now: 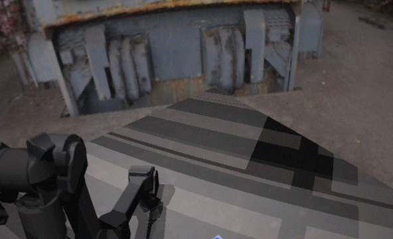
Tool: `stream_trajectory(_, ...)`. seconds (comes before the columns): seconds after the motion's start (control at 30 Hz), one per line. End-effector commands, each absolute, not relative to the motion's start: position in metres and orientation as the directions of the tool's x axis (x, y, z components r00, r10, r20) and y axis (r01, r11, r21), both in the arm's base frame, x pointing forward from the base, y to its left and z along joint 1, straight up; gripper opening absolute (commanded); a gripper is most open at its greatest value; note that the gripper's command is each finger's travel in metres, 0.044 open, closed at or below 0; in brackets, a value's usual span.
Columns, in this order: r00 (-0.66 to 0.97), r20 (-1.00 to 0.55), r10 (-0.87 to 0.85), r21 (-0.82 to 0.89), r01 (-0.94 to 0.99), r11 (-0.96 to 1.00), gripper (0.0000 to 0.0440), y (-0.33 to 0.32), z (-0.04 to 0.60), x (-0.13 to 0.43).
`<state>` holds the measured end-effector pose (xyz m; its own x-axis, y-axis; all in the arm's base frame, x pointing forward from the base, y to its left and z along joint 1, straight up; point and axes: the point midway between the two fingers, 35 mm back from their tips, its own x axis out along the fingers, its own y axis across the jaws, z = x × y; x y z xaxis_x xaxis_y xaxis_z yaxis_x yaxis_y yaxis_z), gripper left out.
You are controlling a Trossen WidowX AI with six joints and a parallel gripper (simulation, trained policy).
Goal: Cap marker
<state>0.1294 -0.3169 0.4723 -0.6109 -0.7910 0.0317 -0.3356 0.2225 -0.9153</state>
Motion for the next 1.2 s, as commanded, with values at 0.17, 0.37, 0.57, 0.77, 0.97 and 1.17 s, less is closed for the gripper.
stream_trajectory(0.17, -0.629, 0.04, -0.777, -0.943, -0.281, 0.179, 0.0249, -0.315, 0.48, 0.118)
stream_trajectory(0.37, -0.65, 0.045, -0.759, -0.962, -0.231, 0.142, 0.023, -0.312, 0.487, 0.107)
stream_trajectory(0.57, -0.668, 0.046, -0.743, -0.979, -0.178, 0.099, 0.0245, -0.309, 0.492, 0.099)
stream_trajectory(0.77, -0.685, 0.046, -0.727, -0.99, -0.126, 0.056, 0.0259, -0.306, 0.496, 0.09)
stream_trajectory(0.97, -0.7, 0.045, -0.712, -0.997, -0.076, 0.011, 0.0272, -0.301, 0.499, 0.081)
stream_trajectory(1.17, -0.715, 0.044, -0.698, -0.999, -0.027, -0.036, 0.0284, -0.297, 0.502, 0.071)
